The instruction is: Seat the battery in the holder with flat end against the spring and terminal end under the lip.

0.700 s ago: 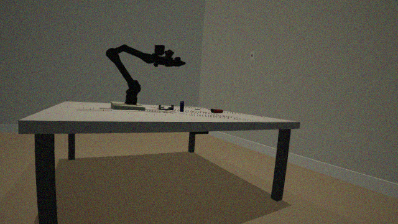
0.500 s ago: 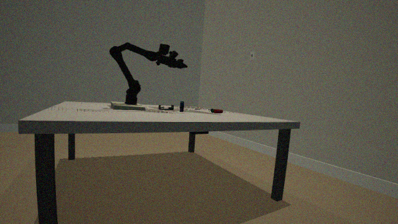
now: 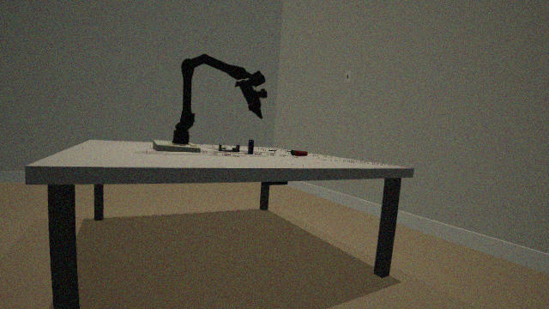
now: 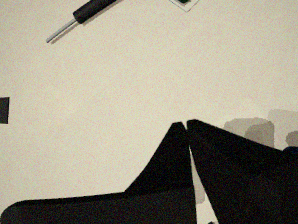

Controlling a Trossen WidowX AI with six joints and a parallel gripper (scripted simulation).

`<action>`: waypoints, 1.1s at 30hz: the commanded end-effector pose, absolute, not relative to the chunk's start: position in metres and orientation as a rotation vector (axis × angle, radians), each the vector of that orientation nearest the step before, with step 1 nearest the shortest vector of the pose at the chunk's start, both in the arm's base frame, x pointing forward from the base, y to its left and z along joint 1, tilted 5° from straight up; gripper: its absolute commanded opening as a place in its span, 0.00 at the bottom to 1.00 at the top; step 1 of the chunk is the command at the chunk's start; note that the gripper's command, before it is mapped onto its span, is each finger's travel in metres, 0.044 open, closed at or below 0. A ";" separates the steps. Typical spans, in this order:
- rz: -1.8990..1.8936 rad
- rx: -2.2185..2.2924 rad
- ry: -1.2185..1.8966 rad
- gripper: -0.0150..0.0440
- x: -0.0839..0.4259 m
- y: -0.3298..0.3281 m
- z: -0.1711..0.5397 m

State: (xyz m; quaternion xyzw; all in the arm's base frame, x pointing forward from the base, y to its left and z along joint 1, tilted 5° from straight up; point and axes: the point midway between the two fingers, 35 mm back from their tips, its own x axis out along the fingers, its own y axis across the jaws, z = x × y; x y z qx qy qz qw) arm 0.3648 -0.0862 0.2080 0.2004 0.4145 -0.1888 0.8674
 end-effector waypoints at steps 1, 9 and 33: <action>-0.728 0.649 1.347 0.25 0.330 -0.124 0.158; -0.736 0.654 1.358 0.25 0.329 -0.124 0.157; -0.737 0.653 1.358 0.25 0.329 -0.137 0.078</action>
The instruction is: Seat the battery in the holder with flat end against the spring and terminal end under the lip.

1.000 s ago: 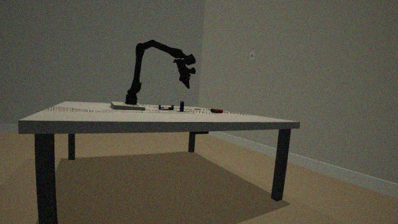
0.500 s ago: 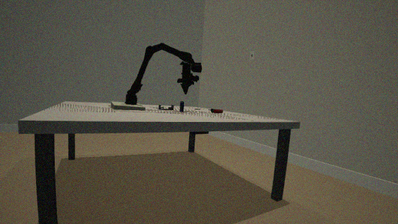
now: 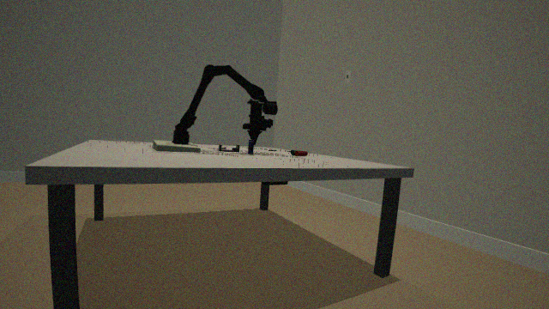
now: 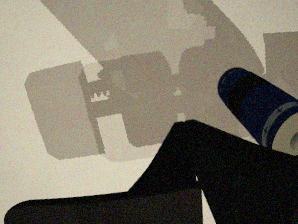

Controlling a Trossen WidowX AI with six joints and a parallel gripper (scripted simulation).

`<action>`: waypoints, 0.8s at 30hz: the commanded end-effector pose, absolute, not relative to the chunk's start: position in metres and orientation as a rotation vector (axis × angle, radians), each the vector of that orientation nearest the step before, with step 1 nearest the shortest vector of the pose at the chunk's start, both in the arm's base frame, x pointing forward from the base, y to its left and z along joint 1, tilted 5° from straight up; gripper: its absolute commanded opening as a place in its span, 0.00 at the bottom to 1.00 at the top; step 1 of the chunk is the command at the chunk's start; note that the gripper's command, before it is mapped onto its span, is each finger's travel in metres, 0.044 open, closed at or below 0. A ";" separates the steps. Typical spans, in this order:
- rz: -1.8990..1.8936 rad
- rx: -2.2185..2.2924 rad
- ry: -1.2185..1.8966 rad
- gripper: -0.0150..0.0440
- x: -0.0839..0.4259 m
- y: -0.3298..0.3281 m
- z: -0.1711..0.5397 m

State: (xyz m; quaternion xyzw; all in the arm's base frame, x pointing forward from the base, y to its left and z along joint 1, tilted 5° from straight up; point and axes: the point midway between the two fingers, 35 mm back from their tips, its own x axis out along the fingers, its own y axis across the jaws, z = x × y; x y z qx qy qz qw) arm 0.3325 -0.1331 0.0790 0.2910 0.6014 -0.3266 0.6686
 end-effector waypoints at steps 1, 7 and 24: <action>-0.737 0.653 1.358 0.25 0.327 -0.138 0.078; -0.738 0.652 1.359 0.25 0.320 -0.144 0.078; -0.740 0.650 1.360 0.25 0.298 -0.162 0.078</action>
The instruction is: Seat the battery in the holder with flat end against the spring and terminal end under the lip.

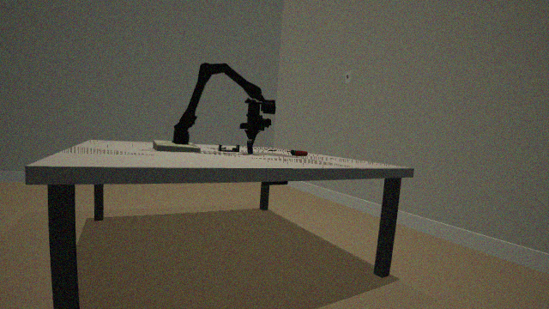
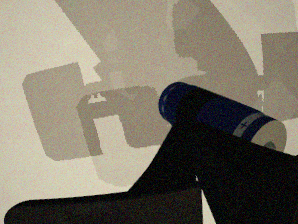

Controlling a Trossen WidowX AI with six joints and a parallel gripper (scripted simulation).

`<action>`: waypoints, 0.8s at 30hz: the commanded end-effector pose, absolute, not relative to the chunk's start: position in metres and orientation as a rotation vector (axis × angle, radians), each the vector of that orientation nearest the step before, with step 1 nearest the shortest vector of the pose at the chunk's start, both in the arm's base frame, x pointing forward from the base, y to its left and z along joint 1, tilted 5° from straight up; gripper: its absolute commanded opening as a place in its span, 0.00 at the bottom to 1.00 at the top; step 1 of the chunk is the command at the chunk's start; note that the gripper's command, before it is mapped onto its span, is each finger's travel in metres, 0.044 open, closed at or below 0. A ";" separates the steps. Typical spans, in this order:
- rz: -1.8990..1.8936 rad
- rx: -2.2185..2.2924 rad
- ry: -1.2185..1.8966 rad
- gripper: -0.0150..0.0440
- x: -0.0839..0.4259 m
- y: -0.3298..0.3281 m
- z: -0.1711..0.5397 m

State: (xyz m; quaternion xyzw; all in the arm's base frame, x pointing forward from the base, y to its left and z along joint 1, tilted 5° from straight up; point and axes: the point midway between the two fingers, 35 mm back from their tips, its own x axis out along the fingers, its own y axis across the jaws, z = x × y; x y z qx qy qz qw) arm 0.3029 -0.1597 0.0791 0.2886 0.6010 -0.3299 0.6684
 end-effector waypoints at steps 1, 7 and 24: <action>-0.740 0.650 1.360 0.25 0.297 -0.163 0.078; -0.741 0.649 1.360 0.25 0.289 -0.168 0.078; -0.742 0.646 1.360 0.25 0.279 -0.168 0.146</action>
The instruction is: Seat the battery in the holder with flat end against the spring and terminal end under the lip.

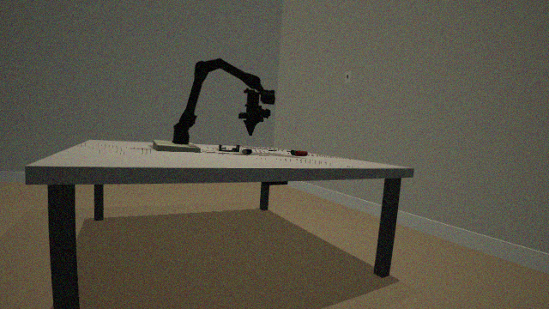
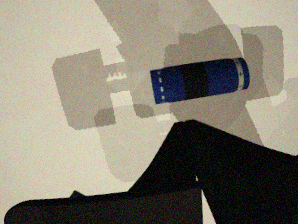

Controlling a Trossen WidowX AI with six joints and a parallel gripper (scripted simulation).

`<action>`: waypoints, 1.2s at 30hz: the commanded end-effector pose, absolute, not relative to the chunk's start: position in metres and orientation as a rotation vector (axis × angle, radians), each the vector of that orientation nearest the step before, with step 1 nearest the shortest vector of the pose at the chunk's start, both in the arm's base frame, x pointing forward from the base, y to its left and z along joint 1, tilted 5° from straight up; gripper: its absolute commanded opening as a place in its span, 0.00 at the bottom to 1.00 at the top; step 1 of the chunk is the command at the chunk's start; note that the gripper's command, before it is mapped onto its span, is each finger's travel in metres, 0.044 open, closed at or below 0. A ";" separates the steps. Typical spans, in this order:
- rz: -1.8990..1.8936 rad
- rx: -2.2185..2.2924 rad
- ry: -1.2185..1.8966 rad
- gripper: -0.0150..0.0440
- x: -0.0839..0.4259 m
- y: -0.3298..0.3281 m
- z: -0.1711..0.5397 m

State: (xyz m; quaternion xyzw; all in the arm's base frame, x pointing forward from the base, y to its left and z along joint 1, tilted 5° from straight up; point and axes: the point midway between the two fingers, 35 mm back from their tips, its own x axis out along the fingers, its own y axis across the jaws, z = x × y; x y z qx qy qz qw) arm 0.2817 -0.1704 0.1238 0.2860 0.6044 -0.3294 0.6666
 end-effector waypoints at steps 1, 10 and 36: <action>-0.742 0.647 1.360 0.25 0.277 -0.167 0.152; -0.742 0.643 1.350 0.25 0.277 -0.168 0.158; -1.781 1.819 0.520 0.67 0.261 -0.187 0.087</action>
